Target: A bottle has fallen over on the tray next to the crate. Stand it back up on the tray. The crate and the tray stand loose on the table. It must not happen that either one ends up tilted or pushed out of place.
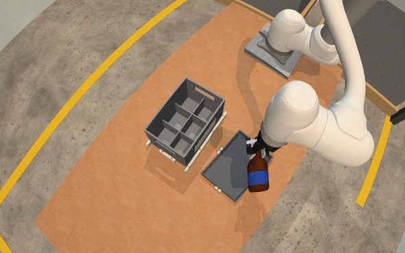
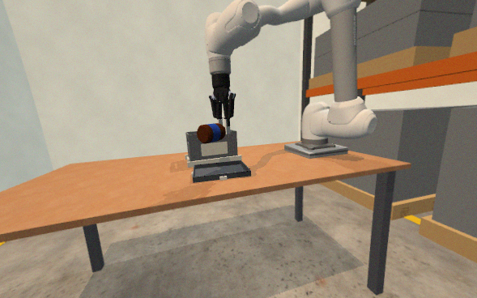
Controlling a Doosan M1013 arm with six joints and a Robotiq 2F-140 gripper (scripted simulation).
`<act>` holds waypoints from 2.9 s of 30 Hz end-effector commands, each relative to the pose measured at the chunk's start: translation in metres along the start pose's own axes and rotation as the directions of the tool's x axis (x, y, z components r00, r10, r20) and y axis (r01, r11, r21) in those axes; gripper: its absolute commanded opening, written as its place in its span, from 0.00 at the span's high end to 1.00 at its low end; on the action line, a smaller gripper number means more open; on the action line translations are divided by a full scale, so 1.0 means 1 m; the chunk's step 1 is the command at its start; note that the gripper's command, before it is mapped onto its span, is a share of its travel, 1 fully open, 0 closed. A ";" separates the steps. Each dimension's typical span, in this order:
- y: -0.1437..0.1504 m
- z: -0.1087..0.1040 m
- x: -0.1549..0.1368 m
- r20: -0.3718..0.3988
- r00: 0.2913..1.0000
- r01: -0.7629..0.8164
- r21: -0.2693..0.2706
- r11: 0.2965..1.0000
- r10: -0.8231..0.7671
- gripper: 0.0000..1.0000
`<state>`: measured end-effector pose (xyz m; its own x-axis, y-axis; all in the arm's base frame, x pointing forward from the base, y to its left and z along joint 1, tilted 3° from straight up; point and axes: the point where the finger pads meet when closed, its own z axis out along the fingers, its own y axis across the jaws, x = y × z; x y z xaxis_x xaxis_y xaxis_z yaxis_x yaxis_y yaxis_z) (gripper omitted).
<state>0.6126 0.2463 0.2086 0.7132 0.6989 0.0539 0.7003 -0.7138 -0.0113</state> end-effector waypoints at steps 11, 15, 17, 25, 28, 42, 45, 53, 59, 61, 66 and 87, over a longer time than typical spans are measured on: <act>0.000 0.000 0.000 0.000 0.999 0.032 0.000 0.999 -0.032 0.90; 0.000 0.000 0.000 0.000 0.997 0.083 0.000 0.997 -0.083 0.90; 0.000 0.000 0.000 0.000 0.993 0.114 0.000 0.993 -0.114 0.90; 0.000 0.000 0.000 0.000 0.979 0.205 0.000 0.979 -0.205 0.90; 0.000 0.000 0.000 0.000 0.972 0.237 0.000 0.972 -0.237 0.90; 0.000 0.000 0.000 0.000 0.966 0.259 0.000 0.966 -0.259 0.90; 0.000 0.000 0.000 0.000 0.966 0.259 0.000 0.966 -0.259 0.90; 0.000 0.000 0.000 0.000 0.966 0.259 0.000 0.966 -0.259 0.90; 0.000 0.000 0.000 0.000 0.966 0.259 0.000 0.966 -0.259 0.90; 0.000 0.000 0.000 0.000 0.966 0.259 0.000 0.966 -0.259 0.90; 0.000 0.000 0.000 0.000 0.966 0.259 0.000 0.966 -0.259 0.90; 0.000 0.000 0.000 0.000 0.918 0.398 0.000 0.918 -0.398 0.90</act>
<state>0.6126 0.2464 0.2086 0.4143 0.9085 0.0537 0.9096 -0.4154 0.0094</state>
